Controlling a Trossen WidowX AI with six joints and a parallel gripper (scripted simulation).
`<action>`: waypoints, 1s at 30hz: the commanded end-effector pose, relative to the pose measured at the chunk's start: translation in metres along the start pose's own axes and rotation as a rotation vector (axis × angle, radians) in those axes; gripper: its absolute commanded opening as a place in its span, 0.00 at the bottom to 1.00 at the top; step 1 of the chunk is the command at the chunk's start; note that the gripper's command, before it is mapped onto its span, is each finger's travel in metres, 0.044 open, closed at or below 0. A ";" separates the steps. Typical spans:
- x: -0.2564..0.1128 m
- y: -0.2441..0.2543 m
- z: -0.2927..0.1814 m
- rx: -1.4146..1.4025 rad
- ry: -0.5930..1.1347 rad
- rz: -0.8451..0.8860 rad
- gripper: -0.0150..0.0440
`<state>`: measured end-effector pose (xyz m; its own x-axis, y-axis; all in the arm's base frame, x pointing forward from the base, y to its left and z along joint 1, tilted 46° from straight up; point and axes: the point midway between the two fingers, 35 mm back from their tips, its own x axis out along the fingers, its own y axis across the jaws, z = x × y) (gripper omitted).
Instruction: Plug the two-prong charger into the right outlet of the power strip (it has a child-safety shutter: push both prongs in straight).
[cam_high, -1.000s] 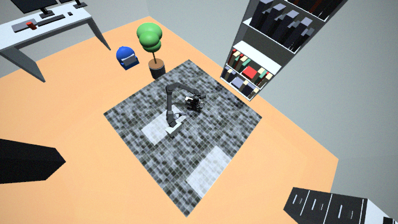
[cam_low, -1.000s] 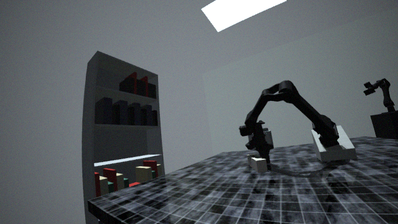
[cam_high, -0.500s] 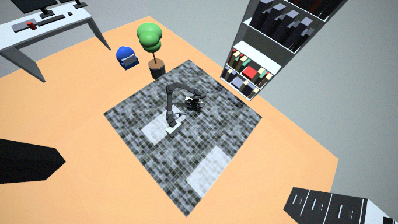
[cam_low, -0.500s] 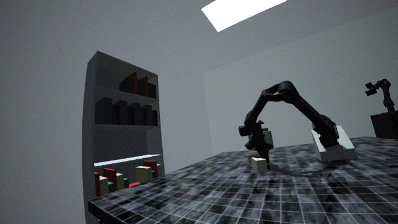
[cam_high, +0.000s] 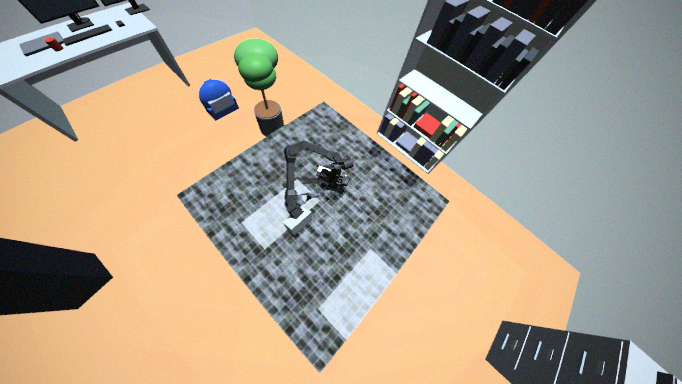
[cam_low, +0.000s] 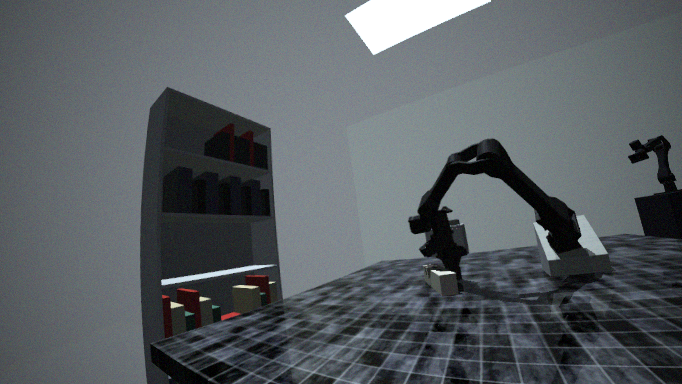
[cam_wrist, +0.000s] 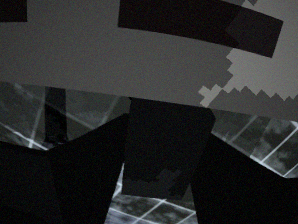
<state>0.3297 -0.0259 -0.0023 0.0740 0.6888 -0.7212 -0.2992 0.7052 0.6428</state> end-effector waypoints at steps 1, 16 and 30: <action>-0.001 0.000 0.006 -0.008 -0.011 -0.001 0.25; -0.001 0.000 0.012 -0.009 -0.011 -0.002 0.25; 0.000 0.000 0.018 -0.009 -0.011 -0.002 0.25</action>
<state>0.3347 -0.0253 -0.0001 0.0622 0.6893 -0.7218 -0.2812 0.7060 0.6500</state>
